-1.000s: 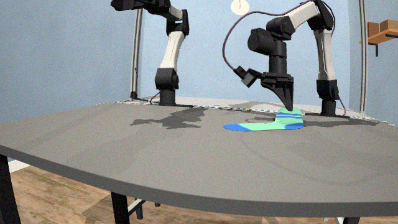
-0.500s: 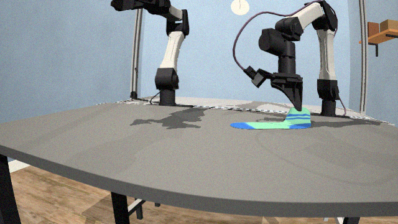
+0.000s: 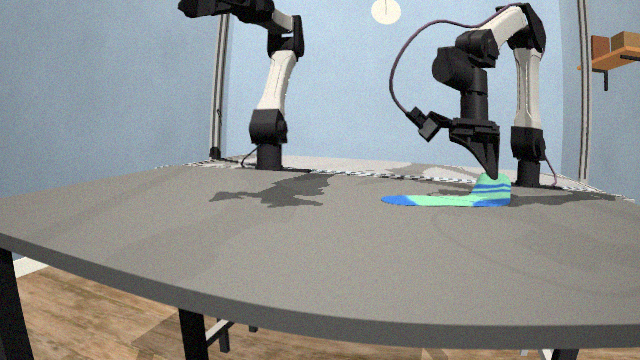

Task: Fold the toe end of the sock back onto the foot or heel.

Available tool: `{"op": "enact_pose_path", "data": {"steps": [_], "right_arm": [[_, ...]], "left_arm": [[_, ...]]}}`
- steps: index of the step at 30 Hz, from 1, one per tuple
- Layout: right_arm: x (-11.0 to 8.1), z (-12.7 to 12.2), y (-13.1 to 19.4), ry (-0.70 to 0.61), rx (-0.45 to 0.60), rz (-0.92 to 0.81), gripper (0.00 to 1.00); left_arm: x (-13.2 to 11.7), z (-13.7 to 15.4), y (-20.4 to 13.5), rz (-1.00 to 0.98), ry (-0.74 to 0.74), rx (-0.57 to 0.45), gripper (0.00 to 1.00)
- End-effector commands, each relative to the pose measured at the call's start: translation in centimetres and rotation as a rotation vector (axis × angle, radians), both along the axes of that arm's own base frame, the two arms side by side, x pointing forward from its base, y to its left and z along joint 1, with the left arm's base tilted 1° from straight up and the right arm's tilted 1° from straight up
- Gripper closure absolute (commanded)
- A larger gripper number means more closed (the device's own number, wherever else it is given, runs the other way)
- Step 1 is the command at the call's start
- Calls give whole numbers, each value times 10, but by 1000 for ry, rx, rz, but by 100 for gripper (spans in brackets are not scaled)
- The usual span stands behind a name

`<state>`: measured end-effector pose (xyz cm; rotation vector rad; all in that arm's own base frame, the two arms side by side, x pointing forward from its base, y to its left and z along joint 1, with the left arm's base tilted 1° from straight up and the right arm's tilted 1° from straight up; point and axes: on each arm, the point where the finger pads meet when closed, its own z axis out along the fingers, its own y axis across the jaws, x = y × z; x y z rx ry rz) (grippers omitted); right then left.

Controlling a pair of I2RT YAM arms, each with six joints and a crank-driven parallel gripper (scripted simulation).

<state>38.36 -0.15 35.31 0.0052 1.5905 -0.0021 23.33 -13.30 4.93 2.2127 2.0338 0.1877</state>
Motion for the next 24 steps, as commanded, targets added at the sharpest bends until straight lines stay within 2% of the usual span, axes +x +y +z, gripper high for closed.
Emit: {"op": "enact_pose_path", "data": {"steps": [1, 5, 8, 13, 16, 19, 20, 24], "right_arm": [[-1, 7, 2, -20, -2, 5, 0], [-1, 7, 2, -20, -2, 5, 0], [-1, 7, 2, -20, -2, 5, 0], [-1, 7, 2, -20, -2, 5, 0], [-1, 7, 2, -20, -2, 5, 0], [-1, 7, 2, -20, -2, 5, 0], [-1, 7, 2, -20, -2, 5, 0], [-1, 7, 2, -20, -2, 5, 0]], "left_arm": [[7, 4, 1, -14, -34, -40, 98], [7, 5, 2, 0, -38, -44, 98], [-1, 2, 17, -15, -8, -18, 98], [12, 13, 12, 1, -59, -36, 98], [8, 9, 11, -12, -47, -28, 98], [-8, 2, 31, -14, 14, -2, 98], [-2, 6, 30, 5, -12, -3, 98], [-5, 2, 35, -15, -1, -12, 98]]}}
